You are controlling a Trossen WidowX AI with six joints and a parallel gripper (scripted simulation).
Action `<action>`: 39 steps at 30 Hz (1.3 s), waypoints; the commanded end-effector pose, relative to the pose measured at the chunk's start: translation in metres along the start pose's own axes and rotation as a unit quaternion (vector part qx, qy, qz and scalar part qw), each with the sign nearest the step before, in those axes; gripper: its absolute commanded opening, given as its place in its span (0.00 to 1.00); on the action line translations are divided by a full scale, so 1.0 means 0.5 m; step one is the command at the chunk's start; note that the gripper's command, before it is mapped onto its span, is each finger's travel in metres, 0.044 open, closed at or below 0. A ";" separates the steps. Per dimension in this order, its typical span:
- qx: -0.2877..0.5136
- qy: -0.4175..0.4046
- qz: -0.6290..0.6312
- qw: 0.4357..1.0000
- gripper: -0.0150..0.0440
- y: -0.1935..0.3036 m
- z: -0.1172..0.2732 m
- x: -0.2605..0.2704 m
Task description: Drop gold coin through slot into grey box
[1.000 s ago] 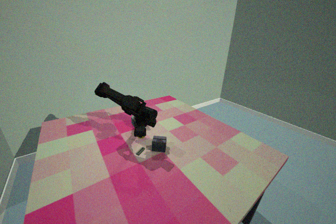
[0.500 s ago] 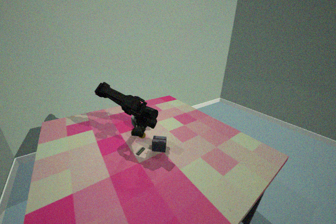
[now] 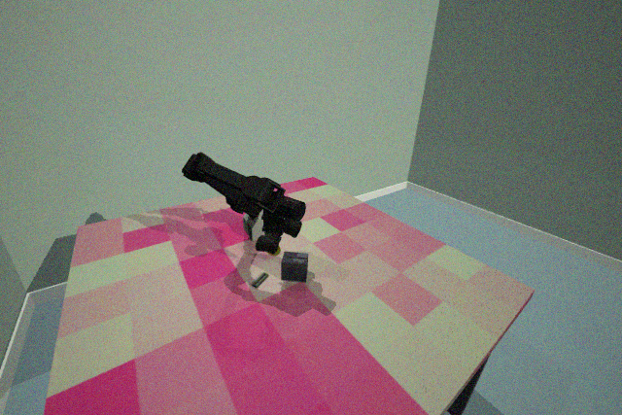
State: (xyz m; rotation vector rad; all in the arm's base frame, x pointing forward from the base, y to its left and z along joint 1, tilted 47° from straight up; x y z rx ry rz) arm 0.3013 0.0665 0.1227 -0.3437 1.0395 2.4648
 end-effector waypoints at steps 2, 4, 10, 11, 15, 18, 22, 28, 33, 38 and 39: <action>-0.002 -0.001 0.000 1.000 0.25 -0.030 0.001 0.005; -0.002 -0.001 0.000 1.000 0.25 -0.040 0.001 0.007; -0.002 -0.001 0.000 1.000 0.25 -0.070 0.001 0.015; -0.002 -0.001 0.000 1.000 0.25 -0.075 0.001 0.016; -0.002 0.000 0.000 1.000 0.25 -0.095 0.001 0.022; -0.002 0.000 0.000 1.000 0.25 -0.110 0.000 0.027; -0.001 0.000 -0.001 1.000 0.25 -0.130 -0.001 0.034; 0.000 0.000 0.000 1.000 0.25 -0.136 -0.002 0.036; 0.001 0.001 0.001 1.000 0.25 -0.129 -0.002 0.034; 0.001 0.001 0.001 1.000 0.25 -0.129 -0.002 0.034; 0.001 0.001 0.001 1.000 0.25 -0.129 -0.002 0.034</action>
Point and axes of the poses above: the point midway between the two fingers, 35 mm back from their tips, its own z axis back along the fingers, its own x axis across the jaws, y = z × x, the point moved 8 cm from there along z, back along the fingers, and after that the axes turned 6 degrees about z, right-handed, at the moved point
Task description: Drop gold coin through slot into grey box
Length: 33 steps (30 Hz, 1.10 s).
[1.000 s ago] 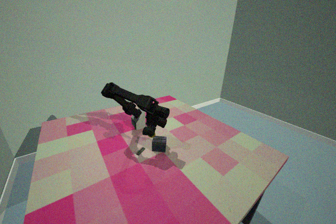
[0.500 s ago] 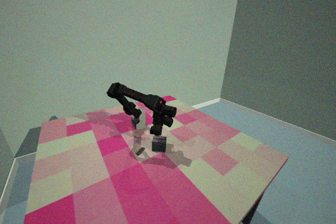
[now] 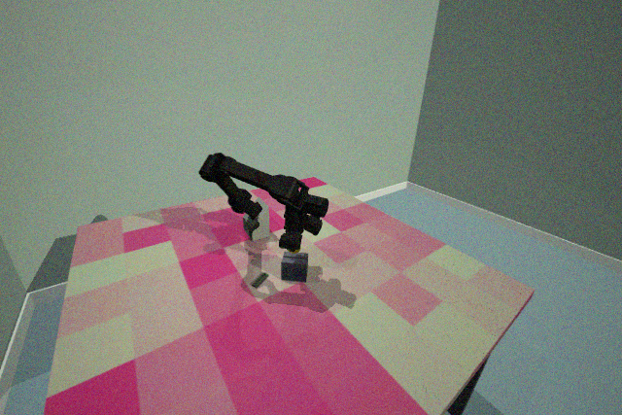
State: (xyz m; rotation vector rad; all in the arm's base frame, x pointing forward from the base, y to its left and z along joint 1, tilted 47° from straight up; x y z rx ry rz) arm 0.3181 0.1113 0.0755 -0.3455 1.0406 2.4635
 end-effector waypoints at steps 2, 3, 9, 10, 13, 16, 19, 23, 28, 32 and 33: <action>0.000 0.000 0.001 1.000 0.25 -0.001 0.000 0.001; 0.000 0.000 0.001 1.000 0.25 -0.003 0.000 0.001; 0.000 0.000 0.000 1.000 0.25 -0.011 0.000 0.002; 0.000 0.000 0.000 1.000 0.25 -0.012 0.000 0.003; 0.000 0.000 -0.001 1.000 0.25 -0.014 0.000 0.005; 0.000 0.000 -0.001 1.000 0.25 -0.016 0.000 0.007; 0.000 0.000 -0.001 1.000 0.26 -0.016 0.000 0.007; 0.000 0.002 0.000 1.000 0.25 -0.013 0.000 0.004; 0.000 0.002 0.000 1.000 0.25 -0.013 0.000 0.004; 0.001 0.002 0.000 1.000 0.25 -0.013 -0.006 0.005; 0.001 0.002 0.000 1.000 0.25 -0.012 -0.007 0.005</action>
Point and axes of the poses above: the point midway between the two fingers, 35 mm back from their tips, its own z axis back along the fingers, its own x axis across the jaws, y = z × x, the point moved 8 cm from there along z, back along the fingers, and after that the axes turned 6 degrees about z, right-handed, at the moved point
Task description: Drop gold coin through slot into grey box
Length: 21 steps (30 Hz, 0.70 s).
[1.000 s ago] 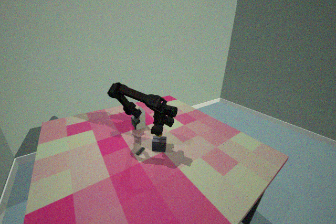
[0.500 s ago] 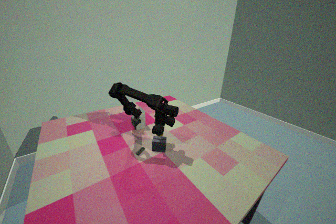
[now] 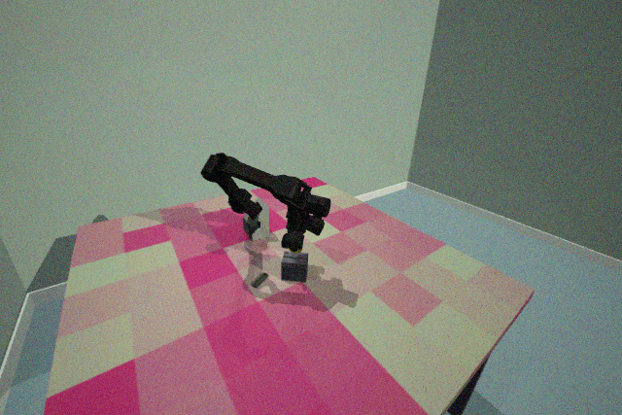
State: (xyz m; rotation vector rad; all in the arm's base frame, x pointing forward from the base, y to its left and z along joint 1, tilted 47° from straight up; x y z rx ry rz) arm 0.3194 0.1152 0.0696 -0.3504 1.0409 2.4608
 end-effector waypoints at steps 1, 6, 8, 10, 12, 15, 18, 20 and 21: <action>0.000 0.000 0.002 1.000 0.25 0.001 -0.005 0.000; 0.000 0.000 0.003 1.000 0.25 0.002 -0.010 0.001; 0.000 0.000 0.003 1.000 0.25 0.002 -0.012 0.000; 0.000 0.000 0.003 1.000 0.25 0.002 -0.014 0.000; 0.000 0.001 0.003 1.000 0.25 0.002 -0.015 0.000; 0.000 0.001 0.003 1.000 0.25 0.002 -0.018 0.000; 0.000 0.001 0.002 1.000 0.25 0.002 -0.021 -0.001; 0.000 0.001 0.002 1.000 0.25 0.001 -0.023 -0.001; 0.001 0.001 0.002 1.000 0.25 0.001 -0.024 0.000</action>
Point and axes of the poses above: the point midway between the two fingers, 35 mm back from their tips, its own z axis back along the fingers, its own x axis across the jaws, y = z × x, the point moved 8 cm from there along z, back along the fingers, and after that the axes turned 6 degrees about z, right-handed, at the moved point
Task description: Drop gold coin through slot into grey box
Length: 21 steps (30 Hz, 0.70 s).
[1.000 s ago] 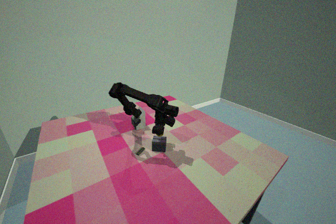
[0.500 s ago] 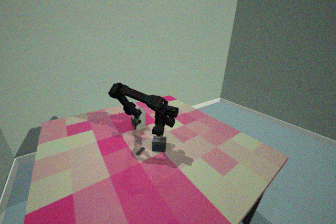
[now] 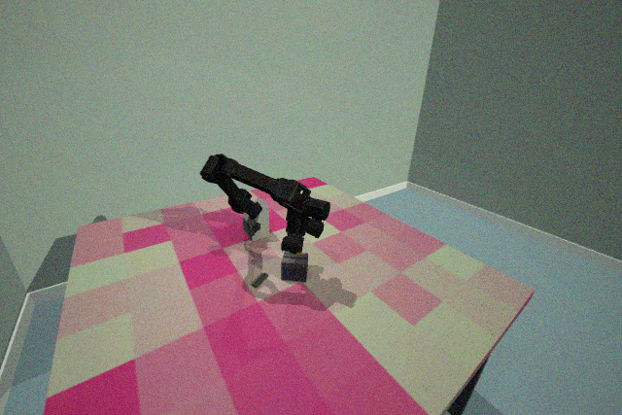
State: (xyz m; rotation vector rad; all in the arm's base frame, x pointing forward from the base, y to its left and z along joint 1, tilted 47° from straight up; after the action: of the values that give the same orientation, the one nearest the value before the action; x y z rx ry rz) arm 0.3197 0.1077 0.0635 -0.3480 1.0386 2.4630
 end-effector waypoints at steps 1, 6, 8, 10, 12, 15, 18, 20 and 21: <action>0.001 0.001 0.002 1.000 0.25 0.000 -0.005 0.000; 0.001 0.002 0.002 1.000 0.25 -0.001 -0.010 0.000; 0.001 0.002 0.002 1.000 0.25 -0.001 -0.011 0.000; 0.001 0.002 0.002 1.000 0.25 -0.001 -0.013 0.000; 0.001 0.002 0.002 1.000 0.25 0.000 -0.015 0.000; 0.000 0.000 0.000 1.000 0.30 -0.001 -0.012 0.000; 0.000 0.000 0.000 1.000 0.43 -0.001 -0.012 0.000; 0.000 0.000 0.000 1.000 0.52 -0.001 -0.012 0.000; 0.000 0.000 0.000 1.000 0.53 -0.001 -0.012 0.000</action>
State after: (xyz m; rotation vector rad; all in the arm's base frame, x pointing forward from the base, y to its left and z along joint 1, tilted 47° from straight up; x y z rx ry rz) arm 0.3199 0.1033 0.0588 -0.3467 1.0389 2.4640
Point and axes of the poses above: the point midway between the two fingers, 35 mm back from their tips, its own z axis back along the fingers, its own x axis across the jaws, y = z × x, the point moved 8 cm from there along z, back along the fingers, and after that the axes turned 6 degrees about z, right-handed, at the moved point
